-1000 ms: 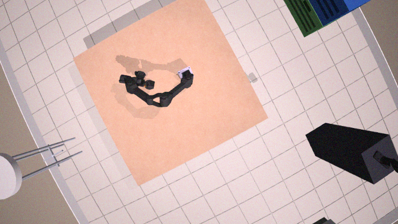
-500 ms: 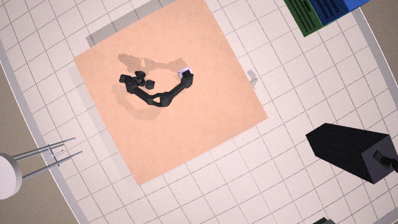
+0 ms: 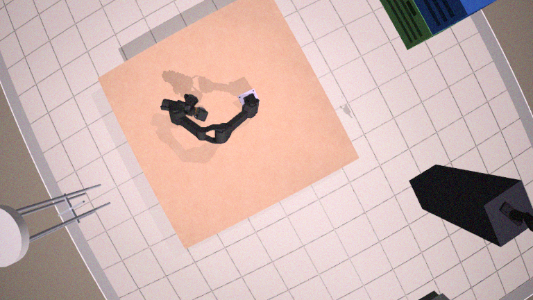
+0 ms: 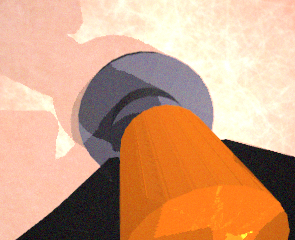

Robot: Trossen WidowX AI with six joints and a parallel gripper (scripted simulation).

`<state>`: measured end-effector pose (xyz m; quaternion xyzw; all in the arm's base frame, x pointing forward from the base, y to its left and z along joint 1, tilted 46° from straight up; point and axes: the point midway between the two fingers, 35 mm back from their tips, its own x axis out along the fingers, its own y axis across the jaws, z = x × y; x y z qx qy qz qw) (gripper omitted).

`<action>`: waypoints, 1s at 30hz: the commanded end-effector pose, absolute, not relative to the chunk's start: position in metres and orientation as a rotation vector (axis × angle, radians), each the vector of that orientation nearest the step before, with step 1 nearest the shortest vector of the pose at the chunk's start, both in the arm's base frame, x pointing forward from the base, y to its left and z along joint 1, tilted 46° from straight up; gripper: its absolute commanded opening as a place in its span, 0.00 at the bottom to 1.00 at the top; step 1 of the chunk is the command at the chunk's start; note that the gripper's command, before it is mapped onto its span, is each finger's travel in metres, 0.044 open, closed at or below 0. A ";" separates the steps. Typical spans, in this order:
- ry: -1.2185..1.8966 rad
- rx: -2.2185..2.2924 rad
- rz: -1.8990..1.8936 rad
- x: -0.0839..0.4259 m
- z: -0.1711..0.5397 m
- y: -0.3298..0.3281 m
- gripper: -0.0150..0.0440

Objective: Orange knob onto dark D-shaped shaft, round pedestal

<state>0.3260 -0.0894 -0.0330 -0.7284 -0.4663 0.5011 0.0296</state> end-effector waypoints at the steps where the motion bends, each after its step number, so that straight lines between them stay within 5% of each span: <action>1: -1.422 -2.243 1.553 0.325 -0.034 -0.091 0.25; 30: -1.422 -2.244 1.553 0.332 -0.032 -0.092 0.25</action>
